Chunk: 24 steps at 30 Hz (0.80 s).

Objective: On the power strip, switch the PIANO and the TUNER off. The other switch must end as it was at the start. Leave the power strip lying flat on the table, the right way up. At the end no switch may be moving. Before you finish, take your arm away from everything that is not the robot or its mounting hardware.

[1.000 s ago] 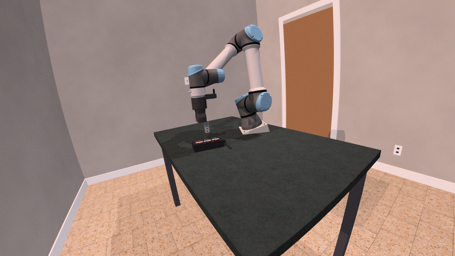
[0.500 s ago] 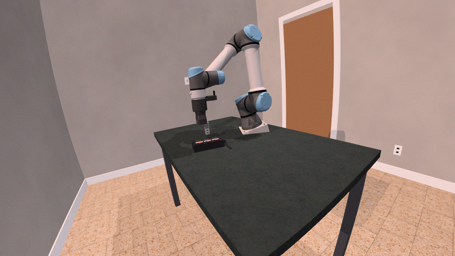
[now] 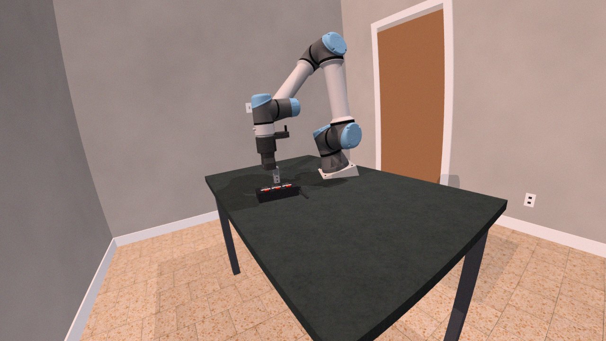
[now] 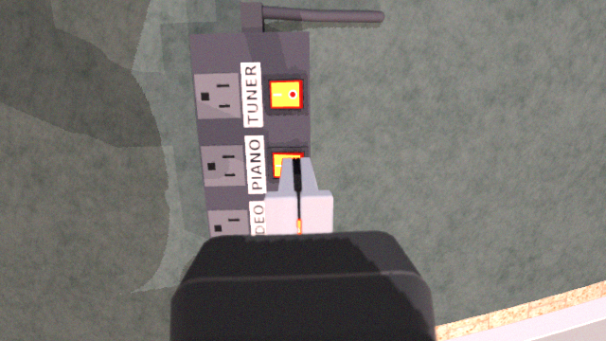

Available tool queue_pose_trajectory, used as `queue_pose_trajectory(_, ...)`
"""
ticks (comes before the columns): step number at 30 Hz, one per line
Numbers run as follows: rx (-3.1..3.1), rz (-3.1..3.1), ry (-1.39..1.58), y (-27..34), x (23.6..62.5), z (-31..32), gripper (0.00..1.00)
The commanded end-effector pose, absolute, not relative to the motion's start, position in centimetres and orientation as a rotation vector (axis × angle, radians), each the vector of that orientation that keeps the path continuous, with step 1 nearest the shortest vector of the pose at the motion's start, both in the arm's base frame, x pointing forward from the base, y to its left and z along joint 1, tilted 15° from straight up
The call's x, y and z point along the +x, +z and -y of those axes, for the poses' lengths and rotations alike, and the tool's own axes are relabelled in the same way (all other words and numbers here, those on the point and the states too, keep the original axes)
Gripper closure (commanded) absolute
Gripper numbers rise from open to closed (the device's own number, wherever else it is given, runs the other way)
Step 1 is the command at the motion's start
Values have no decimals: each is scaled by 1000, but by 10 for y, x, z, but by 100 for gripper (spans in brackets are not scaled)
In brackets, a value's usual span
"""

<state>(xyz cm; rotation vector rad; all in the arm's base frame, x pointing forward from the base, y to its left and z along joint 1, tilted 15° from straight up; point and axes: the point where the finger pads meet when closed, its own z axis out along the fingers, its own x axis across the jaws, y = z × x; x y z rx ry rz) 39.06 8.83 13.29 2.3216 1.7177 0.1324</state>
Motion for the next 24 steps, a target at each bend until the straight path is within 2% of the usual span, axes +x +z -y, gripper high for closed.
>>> queue_pose_trajectory(1,2321,-1717,134,127,392,-88,100)
queue_pose_trajectory(24,2321,-1717,134,116,395,-86,100)
